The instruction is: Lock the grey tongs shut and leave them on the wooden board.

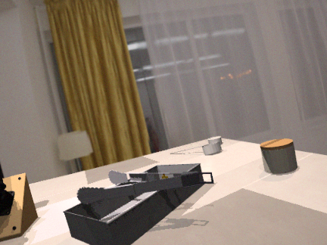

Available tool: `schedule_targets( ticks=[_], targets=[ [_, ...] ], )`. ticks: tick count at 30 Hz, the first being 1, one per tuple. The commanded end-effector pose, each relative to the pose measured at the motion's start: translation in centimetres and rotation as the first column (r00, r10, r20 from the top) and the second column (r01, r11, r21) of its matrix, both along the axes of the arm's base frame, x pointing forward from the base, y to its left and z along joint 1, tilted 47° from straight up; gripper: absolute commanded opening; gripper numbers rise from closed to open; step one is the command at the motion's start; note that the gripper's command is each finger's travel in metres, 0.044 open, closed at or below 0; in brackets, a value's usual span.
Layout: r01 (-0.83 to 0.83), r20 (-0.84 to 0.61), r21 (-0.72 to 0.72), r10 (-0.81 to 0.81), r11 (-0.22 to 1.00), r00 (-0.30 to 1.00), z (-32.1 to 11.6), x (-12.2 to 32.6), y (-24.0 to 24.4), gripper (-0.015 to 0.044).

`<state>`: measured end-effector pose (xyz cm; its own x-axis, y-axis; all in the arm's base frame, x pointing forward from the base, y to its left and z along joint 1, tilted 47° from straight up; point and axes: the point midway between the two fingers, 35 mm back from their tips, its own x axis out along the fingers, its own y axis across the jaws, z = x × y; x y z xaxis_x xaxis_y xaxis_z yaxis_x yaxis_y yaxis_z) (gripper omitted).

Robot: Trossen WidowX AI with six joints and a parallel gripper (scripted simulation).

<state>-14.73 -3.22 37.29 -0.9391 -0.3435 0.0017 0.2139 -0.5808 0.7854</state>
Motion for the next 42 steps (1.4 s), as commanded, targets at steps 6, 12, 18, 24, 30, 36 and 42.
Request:
schedule_targets(
  ticks=[6,12,18,24,30,36,42],
  targets=[
    [-0.062,-0.012,0.038,0.062,0.997,0.998,0.4,0.5,-1.6,0.0440],
    [-0.293,-0.050,0.233,0.312,0.927,0.949,1.6,3.9,-8.0,0.0440],
    [-0.532,-0.040,0.437,0.607,0.725,0.794,1.4,10.8,-14.7,0.0440],
    [-0.615,-0.012,0.508,0.718,0.603,0.696,0.9,14.7,-16.9,0.0440],
    [-0.675,0.040,0.641,0.862,0.366,0.505,-0.3,22.2,-19.0,0.0440],
    [-0.629,0.125,0.775,0.957,0.071,0.262,-2.9,31.2,-18.5,0.0440],
    [-0.452,0.206,0.879,0.976,-0.153,0.071,-6.4,39.3,-15.5,0.0440]
  ],
)
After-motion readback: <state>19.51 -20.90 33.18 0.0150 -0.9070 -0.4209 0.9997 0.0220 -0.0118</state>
